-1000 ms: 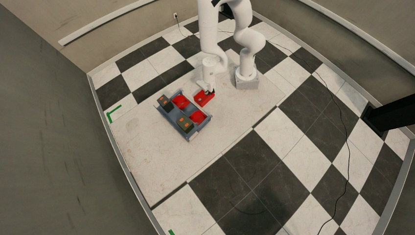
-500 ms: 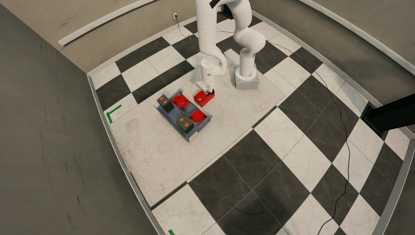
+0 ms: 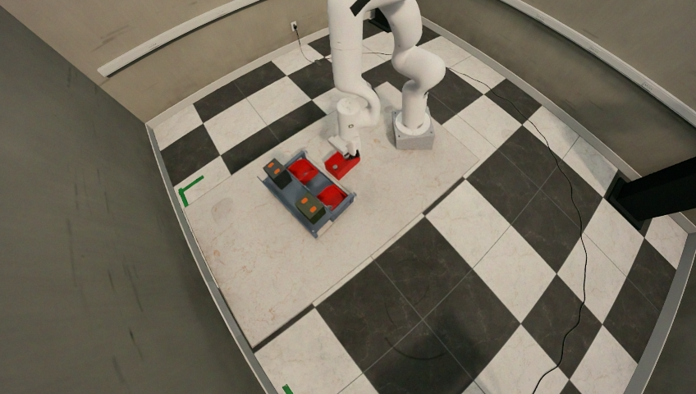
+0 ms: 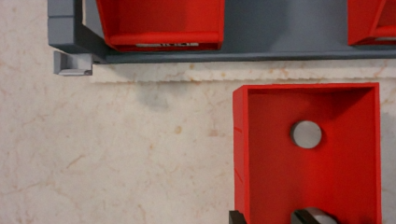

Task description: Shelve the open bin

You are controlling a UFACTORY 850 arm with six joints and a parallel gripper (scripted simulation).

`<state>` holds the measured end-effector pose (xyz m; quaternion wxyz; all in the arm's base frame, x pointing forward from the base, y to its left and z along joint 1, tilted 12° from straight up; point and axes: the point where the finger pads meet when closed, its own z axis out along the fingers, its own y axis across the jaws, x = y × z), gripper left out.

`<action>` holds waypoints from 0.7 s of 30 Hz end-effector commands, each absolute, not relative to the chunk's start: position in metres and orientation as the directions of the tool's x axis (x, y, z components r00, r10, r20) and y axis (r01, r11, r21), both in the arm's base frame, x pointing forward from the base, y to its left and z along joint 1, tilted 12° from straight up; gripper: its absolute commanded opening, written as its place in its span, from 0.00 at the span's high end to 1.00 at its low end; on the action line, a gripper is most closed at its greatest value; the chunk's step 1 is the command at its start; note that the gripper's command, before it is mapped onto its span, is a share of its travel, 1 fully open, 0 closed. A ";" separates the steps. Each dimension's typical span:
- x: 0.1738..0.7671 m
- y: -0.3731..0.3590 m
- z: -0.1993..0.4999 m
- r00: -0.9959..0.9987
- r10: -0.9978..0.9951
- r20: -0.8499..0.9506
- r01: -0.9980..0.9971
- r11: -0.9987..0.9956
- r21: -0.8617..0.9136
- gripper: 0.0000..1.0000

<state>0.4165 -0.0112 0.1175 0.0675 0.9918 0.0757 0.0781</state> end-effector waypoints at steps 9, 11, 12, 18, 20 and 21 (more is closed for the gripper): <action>0.417 -0.011 0.116 0.976 0.161 0.146 0.140 -0.979 0.146 0.71; 0.417 -0.011 0.116 0.976 0.161 0.146 0.140 -0.979 0.146 0.71; 0.417 -0.011 0.116 0.976 0.161 0.146 0.140 -0.979 0.146 0.71; 0.417 -0.011 0.116 0.976 0.161 0.146 0.140 -0.979 0.146 0.66; 0.417 -0.011 0.116 0.976 0.161 0.146 0.140 -0.979 0.146 0.66; 0.417 -0.011 0.116 0.976 0.161 0.146 0.140 -0.979 0.146 0.66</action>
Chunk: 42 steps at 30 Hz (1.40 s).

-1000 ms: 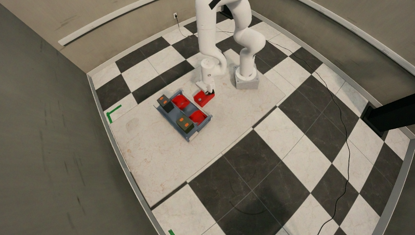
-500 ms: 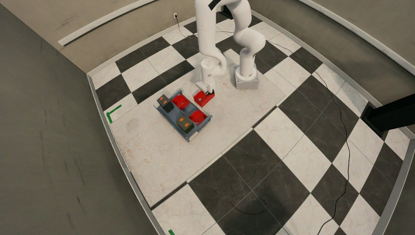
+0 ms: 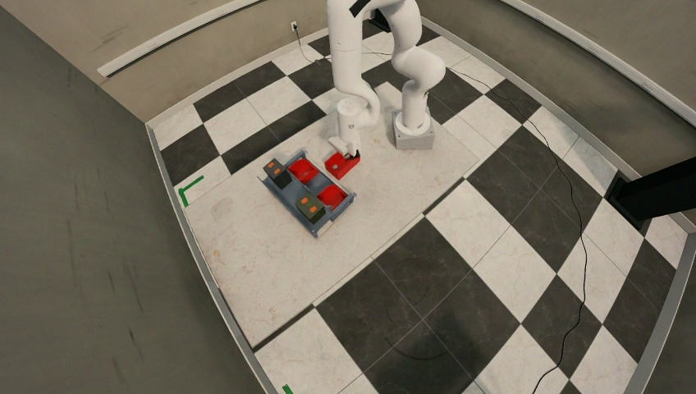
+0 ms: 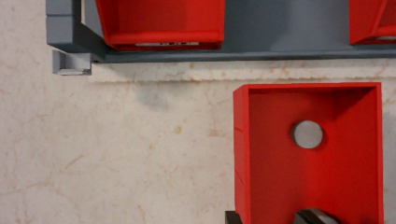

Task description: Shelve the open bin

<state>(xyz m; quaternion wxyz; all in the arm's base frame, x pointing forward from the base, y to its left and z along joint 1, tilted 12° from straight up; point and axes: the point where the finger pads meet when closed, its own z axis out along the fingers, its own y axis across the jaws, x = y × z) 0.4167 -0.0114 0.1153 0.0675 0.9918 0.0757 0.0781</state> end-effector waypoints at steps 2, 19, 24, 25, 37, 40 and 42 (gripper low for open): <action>0.417 -0.011 0.116 0.976 0.161 0.146 0.140 -0.979 0.146 0.66; 0.455 -0.026 0.119 0.979 -0.096 0.179 -0.116 -0.988 0.103 0.66; 0.455 -0.026 0.119 0.979 -0.096 0.179 -0.116 -0.988 0.103 0.66; 0.455 -0.026 0.119 0.979 -0.096 0.179 -0.116 -0.988 0.103 0.66; 0.506 -0.045 0.124 0.916 -0.347 0.200 -0.364 -0.930 0.055 0.66; 0.506 -0.045 0.124 0.916 -0.347 0.200 -0.364 -0.930 0.055 0.66; 0.506 -0.045 0.124 0.916 -0.347 0.200 -0.364 -0.930 0.055 0.66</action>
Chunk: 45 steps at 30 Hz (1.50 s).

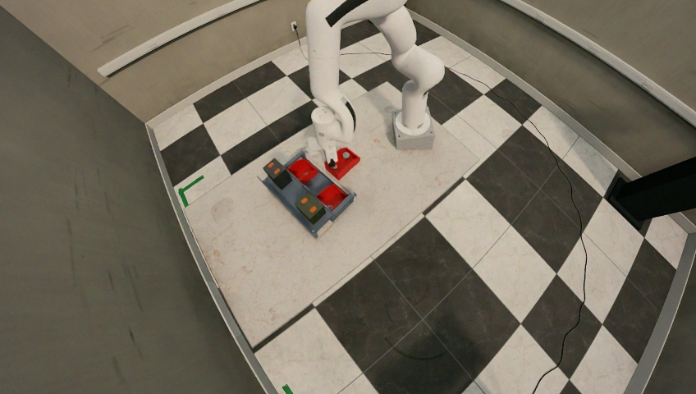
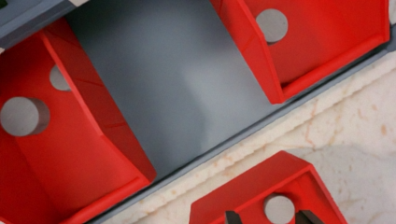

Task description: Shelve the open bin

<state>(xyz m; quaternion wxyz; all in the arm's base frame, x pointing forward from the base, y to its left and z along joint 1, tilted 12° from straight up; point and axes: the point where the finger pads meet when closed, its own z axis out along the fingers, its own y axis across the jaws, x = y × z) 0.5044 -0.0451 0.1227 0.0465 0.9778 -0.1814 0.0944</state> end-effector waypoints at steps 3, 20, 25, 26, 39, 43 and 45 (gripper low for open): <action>0.506 -0.045 0.124 0.916 -0.347 0.200 -0.364 -0.930 0.055 0.66; 0.527 -0.054 0.126 0.792 -0.574 0.208 -0.587 -0.810 0.002 0.66; 0.518 -0.050 0.125 0.615 -0.762 0.201 -0.770 -0.635 -0.052 0.66; 0.518 -0.050 0.125 0.615 -0.762 0.201 -0.770 -0.635 -0.052 0.66; 0.516 -0.049 0.125 0.533 -0.824 0.193 -0.829 -0.554 -0.072 0.66; 0.513 -0.048 0.124 0.398 -0.900 0.180 -0.902 -0.419 -0.101 0.66; 0.513 -0.048 0.124 0.398 -0.900 0.180 -0.902 -0.419 -0.101 0.66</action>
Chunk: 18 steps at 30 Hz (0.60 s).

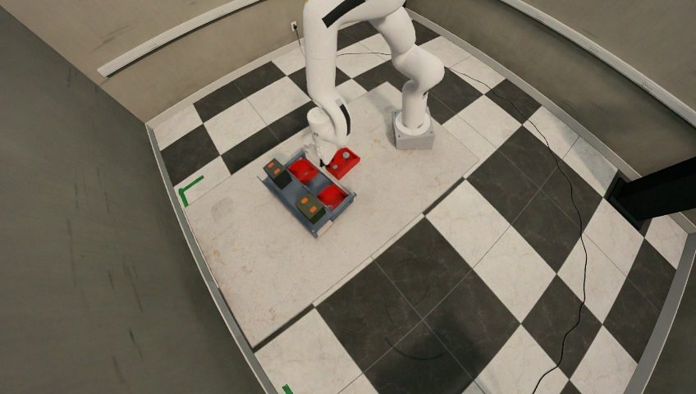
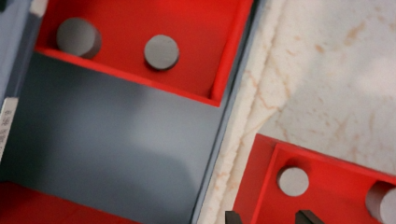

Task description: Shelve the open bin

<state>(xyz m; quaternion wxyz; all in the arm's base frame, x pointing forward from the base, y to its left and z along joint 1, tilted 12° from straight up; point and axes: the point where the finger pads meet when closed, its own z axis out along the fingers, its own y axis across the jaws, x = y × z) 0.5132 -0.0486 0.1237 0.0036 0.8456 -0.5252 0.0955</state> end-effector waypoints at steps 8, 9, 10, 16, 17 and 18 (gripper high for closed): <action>0.513 -0.048 0.124 0.398 -0.900 0.180 -0.902 -0.419 -0.101 0.66; 0.513 -0.048 0.124 0.398 -0.900 0.180 -0.902 -0.419 -0.101 0.66; 0.513 -0.048 0.124 0.352 -0.920 0.173 -0.921 -0.373 -0.110 0.66; 0.511 -0.047 0.124 0.153 -0.977 0.148 -0.974 -0.175 -0.144 0.66; 0.511 -0.047 0.124 0.153 -0.977 0.148 -0.974 -0.175 -0.144 0.66; 0.511 -0.047 0.124 0.153 -0.977 0.148 -0.974 -0.175 -0.144 0.66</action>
